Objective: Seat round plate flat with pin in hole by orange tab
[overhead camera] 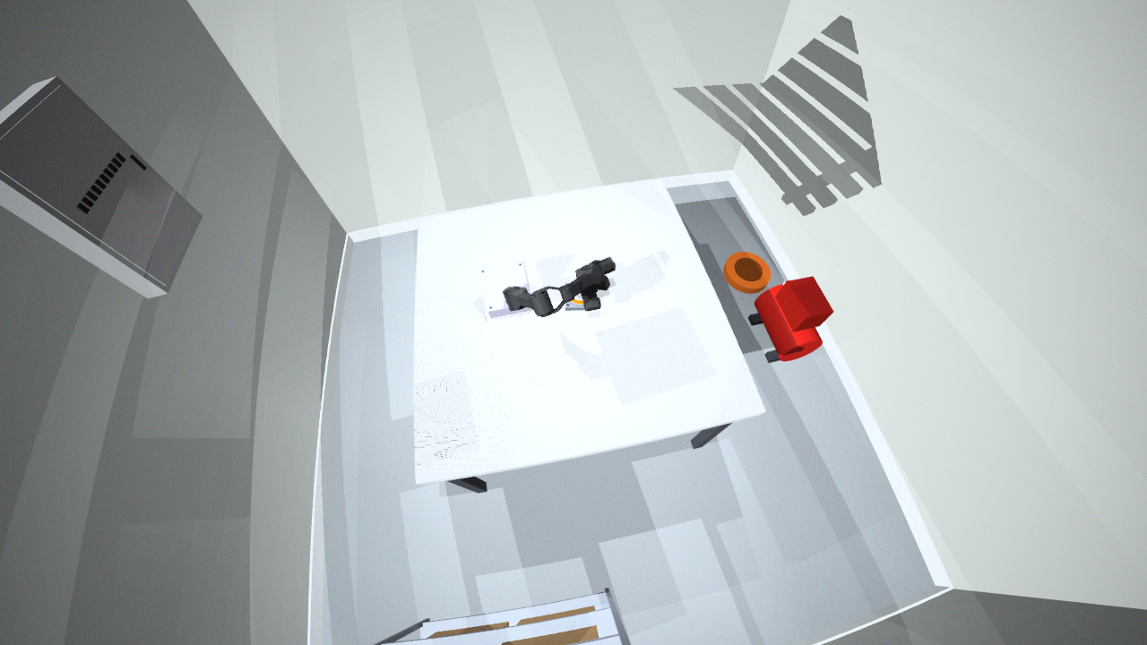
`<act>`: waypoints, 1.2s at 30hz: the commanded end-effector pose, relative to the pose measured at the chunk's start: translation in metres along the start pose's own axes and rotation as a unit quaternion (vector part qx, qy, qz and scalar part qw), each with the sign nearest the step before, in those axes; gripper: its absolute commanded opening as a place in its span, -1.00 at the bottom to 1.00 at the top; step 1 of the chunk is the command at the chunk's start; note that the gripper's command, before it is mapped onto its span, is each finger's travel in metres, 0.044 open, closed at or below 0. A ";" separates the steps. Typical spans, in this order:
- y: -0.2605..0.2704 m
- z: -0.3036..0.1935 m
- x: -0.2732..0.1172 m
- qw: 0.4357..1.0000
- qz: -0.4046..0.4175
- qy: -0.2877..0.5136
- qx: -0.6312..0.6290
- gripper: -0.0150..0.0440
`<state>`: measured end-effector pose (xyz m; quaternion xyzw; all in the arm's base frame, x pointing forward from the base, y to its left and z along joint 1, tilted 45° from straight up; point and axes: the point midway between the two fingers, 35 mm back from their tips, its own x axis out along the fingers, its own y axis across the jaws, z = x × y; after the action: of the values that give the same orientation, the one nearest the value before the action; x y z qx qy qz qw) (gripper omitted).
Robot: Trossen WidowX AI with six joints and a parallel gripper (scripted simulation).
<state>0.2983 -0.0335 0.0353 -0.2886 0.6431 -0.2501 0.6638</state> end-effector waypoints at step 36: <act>0.035 0.027 -0.002 1.000 0.002 -0.006 0.008 -0.49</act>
<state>0.3232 -0.0093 0.0154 -0.2861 0.6364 -0.2540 0.6697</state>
